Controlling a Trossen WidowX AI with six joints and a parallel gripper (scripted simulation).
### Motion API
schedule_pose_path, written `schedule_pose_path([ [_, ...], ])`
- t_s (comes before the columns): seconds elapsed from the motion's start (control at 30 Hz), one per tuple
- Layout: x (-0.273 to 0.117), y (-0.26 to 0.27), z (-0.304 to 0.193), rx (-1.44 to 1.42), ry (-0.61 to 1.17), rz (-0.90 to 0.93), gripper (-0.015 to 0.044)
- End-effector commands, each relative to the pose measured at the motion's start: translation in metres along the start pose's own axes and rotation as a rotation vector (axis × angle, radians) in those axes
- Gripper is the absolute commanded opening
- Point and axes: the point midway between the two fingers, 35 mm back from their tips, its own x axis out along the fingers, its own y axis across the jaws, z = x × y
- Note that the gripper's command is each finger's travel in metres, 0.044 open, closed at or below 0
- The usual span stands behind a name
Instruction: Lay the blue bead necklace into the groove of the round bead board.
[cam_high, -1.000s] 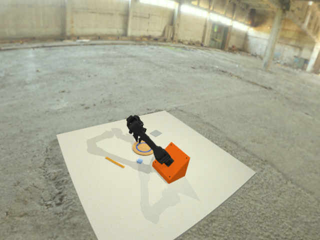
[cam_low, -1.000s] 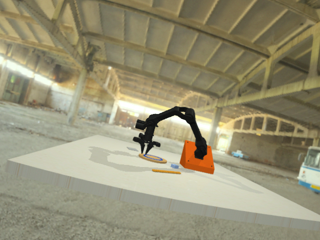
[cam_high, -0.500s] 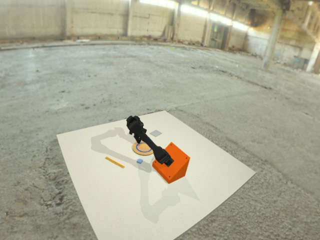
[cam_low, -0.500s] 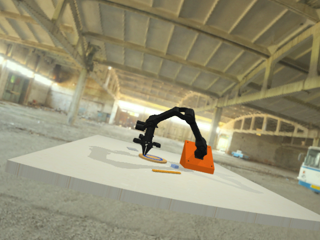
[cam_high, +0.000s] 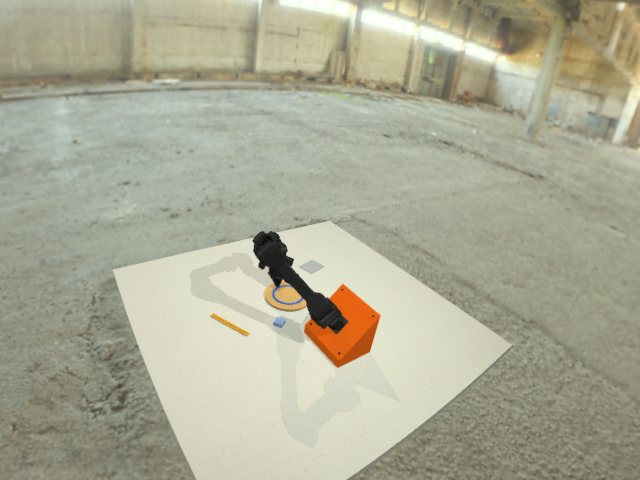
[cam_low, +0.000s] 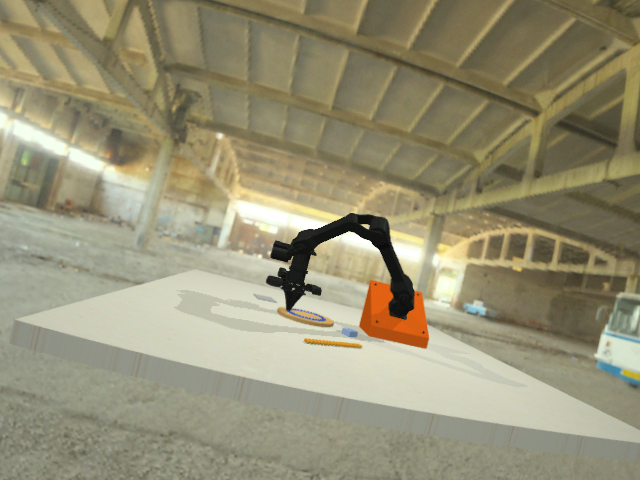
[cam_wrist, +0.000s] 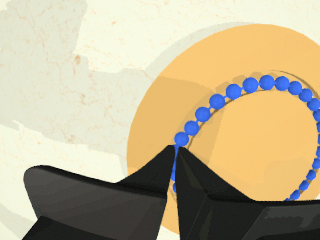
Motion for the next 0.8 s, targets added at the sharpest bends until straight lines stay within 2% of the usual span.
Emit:
schedule_pose_path([
  [0.0,0.0005,0.0015,-0.0007,-0.007,0.001,0.005,0.0],
  [0.77,-0.0051,-0.0024,-0.0044,-0.001,0.007,0.001,0.0],
])
